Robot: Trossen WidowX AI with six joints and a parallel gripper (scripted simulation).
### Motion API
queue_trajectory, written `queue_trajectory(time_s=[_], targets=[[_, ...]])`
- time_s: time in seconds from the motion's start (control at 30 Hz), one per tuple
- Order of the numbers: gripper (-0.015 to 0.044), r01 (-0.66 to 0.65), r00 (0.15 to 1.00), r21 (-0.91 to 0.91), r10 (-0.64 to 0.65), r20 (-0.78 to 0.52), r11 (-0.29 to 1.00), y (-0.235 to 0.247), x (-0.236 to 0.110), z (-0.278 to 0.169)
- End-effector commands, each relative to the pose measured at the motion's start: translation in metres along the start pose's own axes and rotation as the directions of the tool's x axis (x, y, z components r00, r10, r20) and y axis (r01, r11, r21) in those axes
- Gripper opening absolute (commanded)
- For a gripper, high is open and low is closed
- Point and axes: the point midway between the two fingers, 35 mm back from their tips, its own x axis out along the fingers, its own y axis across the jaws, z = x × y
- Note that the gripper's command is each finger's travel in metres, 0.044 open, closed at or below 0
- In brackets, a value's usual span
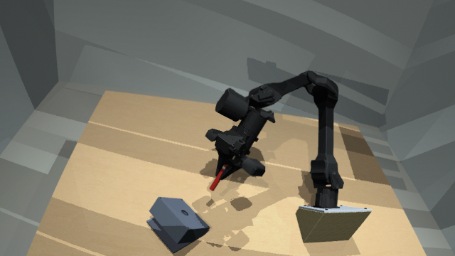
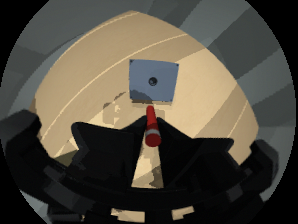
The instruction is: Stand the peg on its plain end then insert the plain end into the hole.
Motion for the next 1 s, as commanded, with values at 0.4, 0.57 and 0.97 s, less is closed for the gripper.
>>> queue_trajectory(time_s=[0.4, 0.57, 0.97], targets=[[0.0000, 0.004, 0.997, -0.049, 0.000, 0.073, 0.999, -0.001, 0.012, 0.020], [0.0000, 0.005, 0.997, -0.055, -0.001, 0.082, 0.998, -0.001, 0.021, 0.023], [0.0000, 0.011, 0.995, -0.069, -0.004, 0.104, 0.998, -0.002, 0.042, 0.031]])
